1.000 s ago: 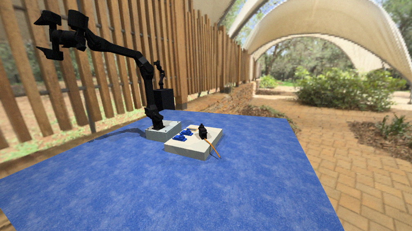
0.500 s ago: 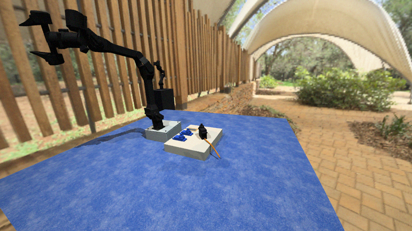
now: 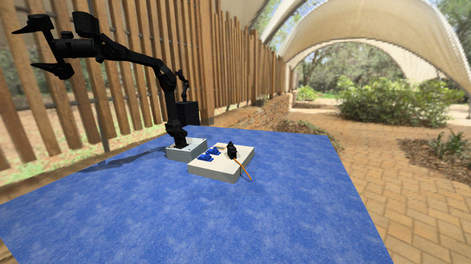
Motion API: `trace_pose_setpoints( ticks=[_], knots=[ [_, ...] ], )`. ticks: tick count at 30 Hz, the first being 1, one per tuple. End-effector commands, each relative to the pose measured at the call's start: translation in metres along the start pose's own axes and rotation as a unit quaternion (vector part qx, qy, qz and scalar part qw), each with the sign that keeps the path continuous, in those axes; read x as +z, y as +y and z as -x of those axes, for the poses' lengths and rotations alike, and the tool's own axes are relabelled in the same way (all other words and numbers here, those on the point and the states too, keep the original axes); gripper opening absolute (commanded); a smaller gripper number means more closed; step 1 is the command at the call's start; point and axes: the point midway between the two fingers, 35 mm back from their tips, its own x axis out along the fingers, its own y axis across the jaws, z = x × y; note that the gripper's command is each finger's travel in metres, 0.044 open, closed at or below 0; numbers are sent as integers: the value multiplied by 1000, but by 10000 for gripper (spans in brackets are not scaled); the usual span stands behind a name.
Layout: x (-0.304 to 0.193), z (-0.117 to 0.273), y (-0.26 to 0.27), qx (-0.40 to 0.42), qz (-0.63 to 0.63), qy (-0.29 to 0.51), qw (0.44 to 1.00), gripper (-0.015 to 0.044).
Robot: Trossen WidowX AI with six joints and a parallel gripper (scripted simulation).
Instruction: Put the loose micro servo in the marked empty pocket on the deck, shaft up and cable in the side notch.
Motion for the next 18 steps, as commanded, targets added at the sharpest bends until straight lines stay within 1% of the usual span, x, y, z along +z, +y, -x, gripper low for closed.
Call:
trace_pose_setpoints(
  ticks=[1, 9, 18],
  knots=[
    [-11, 3, -2, -3, 20, 15, 1000, 440],
    [-23, 8, -2, -1, 38, 33, 999, 440],
    [-49, 18, -3, 2, 92, 72, 993, 440]
  ],
)
